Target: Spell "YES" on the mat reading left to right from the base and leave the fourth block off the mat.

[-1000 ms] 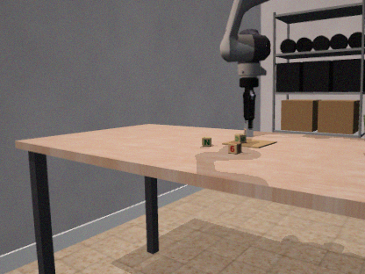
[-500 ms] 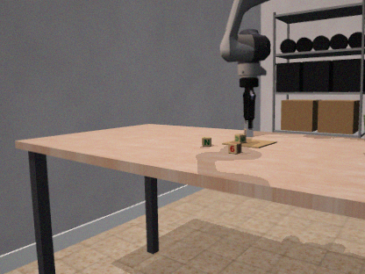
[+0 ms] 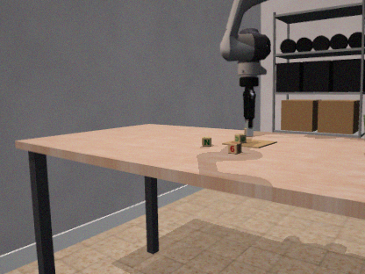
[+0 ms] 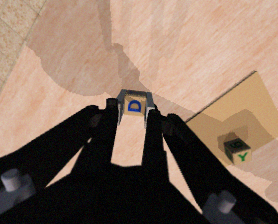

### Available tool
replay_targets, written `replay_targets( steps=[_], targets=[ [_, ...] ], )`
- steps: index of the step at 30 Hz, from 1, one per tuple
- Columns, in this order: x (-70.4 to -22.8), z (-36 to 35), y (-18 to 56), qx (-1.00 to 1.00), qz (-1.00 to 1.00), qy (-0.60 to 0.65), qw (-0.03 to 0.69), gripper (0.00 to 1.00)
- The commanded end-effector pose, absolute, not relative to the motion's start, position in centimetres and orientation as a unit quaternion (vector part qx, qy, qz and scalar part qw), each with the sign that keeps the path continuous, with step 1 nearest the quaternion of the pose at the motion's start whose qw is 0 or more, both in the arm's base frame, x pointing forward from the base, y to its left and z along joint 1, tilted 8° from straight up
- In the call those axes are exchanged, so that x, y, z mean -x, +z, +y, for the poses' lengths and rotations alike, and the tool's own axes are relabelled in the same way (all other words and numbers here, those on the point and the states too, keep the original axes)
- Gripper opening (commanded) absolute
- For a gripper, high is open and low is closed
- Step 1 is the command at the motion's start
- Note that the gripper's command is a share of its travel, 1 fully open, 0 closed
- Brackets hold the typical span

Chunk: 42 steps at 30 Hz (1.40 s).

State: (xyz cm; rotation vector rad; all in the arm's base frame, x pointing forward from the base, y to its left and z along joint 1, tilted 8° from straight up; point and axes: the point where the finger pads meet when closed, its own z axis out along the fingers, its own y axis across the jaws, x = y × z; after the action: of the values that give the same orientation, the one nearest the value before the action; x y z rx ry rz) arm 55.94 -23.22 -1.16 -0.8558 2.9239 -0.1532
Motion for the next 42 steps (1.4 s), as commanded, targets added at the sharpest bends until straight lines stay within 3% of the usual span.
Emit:
replay_targets(
  steps=[1, 17, 29, 42],
  targets=[
    [-55.9, -23.2, 0.0, 0.281, 0.957, -0.050, 0.046, 0.16],
    [-54.9, -22.6, 8.3, 0.281, 0.957, -0.050, 0.046, 0.16],
    [-54.9, -22.5, 8.5, 0.280, 0.958, -0.050, 0.046, 0.16],
    [-55.0, -22.5, 7.7, 0.148, 0.987, -0.041, 0.053, 0.16]
  ],
)
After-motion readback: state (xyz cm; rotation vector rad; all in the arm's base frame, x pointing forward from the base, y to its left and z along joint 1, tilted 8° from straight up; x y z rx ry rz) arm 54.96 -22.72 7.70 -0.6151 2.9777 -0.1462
